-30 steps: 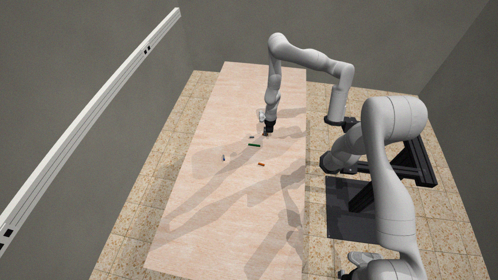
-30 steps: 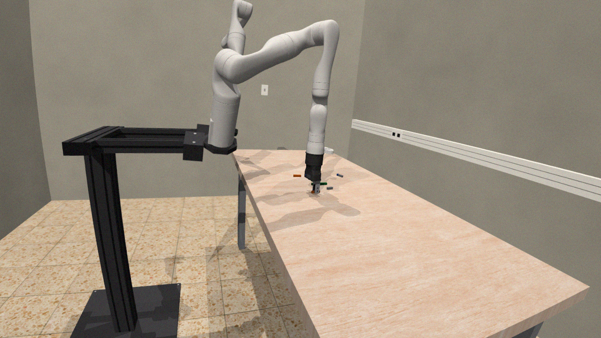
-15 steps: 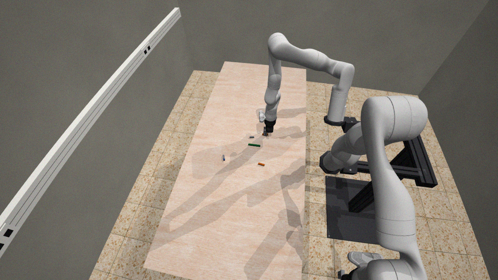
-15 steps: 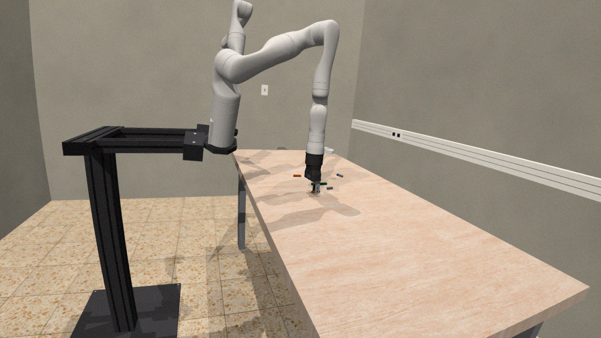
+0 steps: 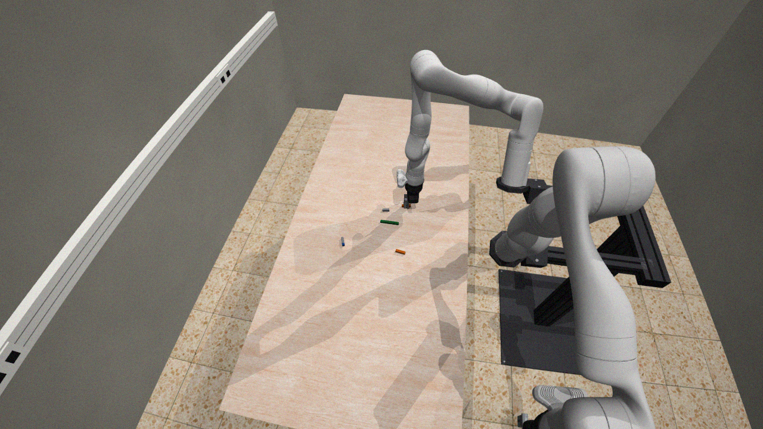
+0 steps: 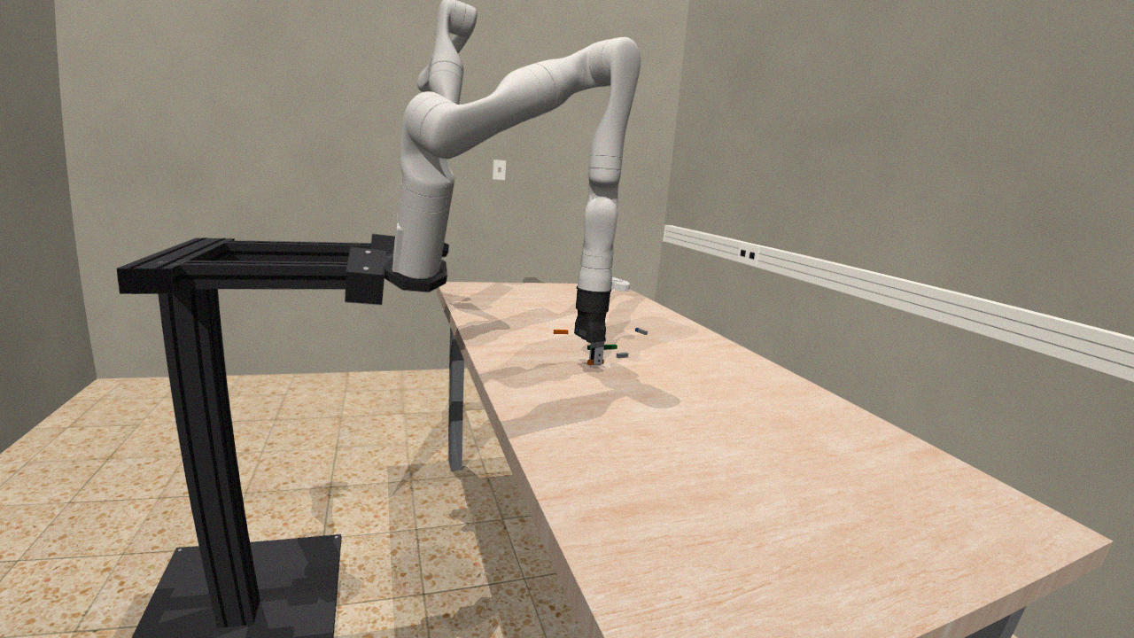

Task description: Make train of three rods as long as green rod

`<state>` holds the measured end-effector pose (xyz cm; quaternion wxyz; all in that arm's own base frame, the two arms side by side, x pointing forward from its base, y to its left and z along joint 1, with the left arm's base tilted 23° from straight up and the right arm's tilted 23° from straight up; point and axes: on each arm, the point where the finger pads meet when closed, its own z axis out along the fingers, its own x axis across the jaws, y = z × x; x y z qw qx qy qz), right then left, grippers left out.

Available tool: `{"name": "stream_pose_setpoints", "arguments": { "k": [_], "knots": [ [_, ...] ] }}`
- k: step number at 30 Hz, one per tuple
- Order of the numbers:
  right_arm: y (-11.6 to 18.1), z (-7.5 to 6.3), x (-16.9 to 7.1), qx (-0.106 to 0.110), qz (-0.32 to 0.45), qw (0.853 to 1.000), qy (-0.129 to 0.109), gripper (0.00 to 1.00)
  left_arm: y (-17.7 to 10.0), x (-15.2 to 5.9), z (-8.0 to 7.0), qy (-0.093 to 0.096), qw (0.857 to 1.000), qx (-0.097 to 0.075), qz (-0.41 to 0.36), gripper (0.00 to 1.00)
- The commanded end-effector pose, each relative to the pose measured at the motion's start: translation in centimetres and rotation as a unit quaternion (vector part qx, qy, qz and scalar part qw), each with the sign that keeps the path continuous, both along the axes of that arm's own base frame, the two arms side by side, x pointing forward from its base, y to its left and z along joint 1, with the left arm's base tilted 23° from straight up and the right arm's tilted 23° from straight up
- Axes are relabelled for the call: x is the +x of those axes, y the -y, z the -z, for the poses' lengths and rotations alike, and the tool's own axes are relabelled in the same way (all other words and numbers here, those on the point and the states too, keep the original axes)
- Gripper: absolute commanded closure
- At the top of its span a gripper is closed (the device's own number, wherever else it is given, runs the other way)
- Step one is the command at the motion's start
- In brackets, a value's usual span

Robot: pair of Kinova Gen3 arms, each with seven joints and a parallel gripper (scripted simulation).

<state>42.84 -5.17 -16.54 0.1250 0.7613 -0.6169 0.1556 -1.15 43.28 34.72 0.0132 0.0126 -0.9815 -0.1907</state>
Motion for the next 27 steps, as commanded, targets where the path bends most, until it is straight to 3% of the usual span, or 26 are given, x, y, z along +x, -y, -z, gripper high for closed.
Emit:
{"name": "stream_pose_setpoints", "arguments": {
  "k": [1,8,16,18,27],
  "knots": [
    [-0.1,-0.1,0.1,0.000,0.000,1.000,0.001,0.76,0.0,0.0,-0.1,0.000,1.000,0.001,0.000,0.00],
    [-0.3,-0.7,0.0,0.000,0.000,1.000,0.001,0.76,0.0,0.0,-0.1,0.000,1.000,0.001,0.000,0.00],
    [-1.3,-3.1,-0.2,0.000,0.000,1.000,0.001,0.76,0.0,0.0,-0.1,0.000,1.000,0.001,0.000,0.00],
    [-1.3,-3.1,-0.2,0.000,0.000,1.000,0.001,0.76,0.0,0.0,-0.1,0.000,1.000,0.001,0.000,0.00],
    [-3.0,-7.2,-0.6,0.000,0.000,1.000,0.001,0.76,0.0,0.0,-0.1,0.000,1.000,0.001,0.000,0.00]
  ]
}}
